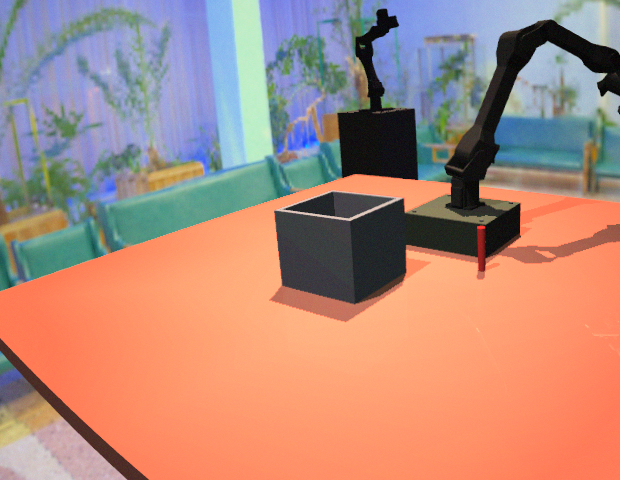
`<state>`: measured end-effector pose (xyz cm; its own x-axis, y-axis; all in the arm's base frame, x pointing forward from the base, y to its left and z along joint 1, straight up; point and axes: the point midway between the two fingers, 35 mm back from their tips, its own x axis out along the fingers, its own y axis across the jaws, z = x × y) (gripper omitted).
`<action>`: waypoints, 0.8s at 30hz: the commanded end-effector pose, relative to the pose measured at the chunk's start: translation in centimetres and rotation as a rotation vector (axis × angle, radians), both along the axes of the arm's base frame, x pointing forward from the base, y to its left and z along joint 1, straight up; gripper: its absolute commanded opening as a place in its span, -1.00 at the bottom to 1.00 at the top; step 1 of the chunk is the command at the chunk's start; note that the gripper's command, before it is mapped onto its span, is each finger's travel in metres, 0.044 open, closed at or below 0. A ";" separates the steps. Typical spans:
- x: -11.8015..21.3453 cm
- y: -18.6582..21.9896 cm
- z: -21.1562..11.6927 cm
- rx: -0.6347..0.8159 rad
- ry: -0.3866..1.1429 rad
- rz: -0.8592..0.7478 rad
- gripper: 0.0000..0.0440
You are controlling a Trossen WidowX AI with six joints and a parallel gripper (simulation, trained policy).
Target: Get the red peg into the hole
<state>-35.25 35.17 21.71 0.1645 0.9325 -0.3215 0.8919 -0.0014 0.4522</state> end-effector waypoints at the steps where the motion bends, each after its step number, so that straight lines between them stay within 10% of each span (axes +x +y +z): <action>1: 0.4 0.3 0.1 0.004 0.028 -0.020 0.91; 24: 12.5 5.7 0.6 0.137 0.660 -0.499 1.00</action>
